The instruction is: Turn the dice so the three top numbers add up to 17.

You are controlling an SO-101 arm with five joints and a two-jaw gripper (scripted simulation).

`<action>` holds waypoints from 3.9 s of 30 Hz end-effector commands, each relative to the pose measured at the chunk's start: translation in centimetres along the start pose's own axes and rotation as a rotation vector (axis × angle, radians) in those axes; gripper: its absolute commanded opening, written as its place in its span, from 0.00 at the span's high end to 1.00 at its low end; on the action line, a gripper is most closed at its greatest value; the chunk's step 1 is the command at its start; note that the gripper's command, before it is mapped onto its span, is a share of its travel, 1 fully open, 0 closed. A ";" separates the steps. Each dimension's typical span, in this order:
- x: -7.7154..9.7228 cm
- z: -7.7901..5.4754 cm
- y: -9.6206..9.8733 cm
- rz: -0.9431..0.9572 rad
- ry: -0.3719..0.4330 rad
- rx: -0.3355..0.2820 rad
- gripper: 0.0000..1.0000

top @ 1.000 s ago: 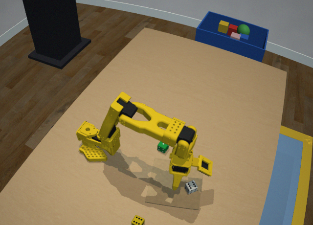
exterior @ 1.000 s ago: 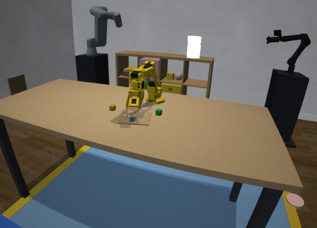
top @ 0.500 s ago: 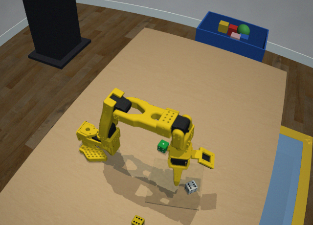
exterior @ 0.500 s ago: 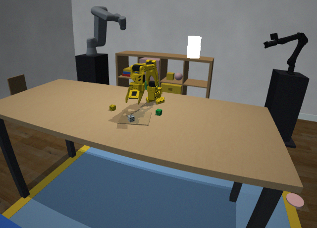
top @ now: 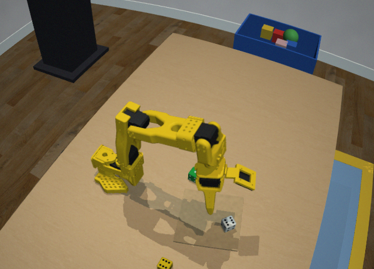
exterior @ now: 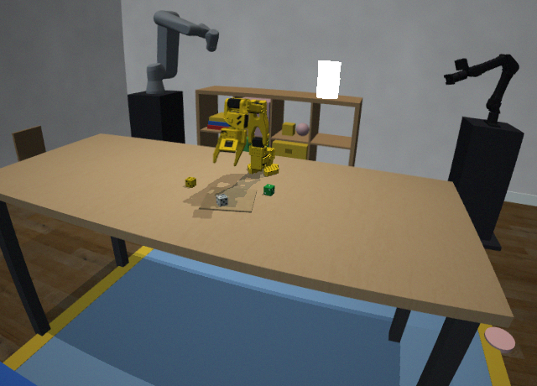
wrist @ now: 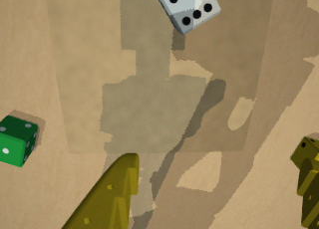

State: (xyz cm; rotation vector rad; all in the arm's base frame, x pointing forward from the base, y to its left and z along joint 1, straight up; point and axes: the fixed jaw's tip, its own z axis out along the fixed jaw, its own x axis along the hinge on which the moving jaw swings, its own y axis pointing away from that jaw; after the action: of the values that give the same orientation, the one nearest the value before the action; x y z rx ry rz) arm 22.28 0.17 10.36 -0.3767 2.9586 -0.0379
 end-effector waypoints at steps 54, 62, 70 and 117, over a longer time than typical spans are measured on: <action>0.3 -0.7 1.8 -0.470 -0.044 0.004 0.67; 1.1 -0.1 2.9 -0.790 -0.026 -0.011 0.68; 1.7 0.3 3.7 -1.068 -0.014 -0.028 0.68; 6.1 3.0 7.3 -2.693 -0.025 -0.194 0.68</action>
State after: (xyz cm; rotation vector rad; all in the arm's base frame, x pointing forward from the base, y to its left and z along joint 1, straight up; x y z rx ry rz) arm 14.88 5.33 5.58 -3.1318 0.3924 0.0375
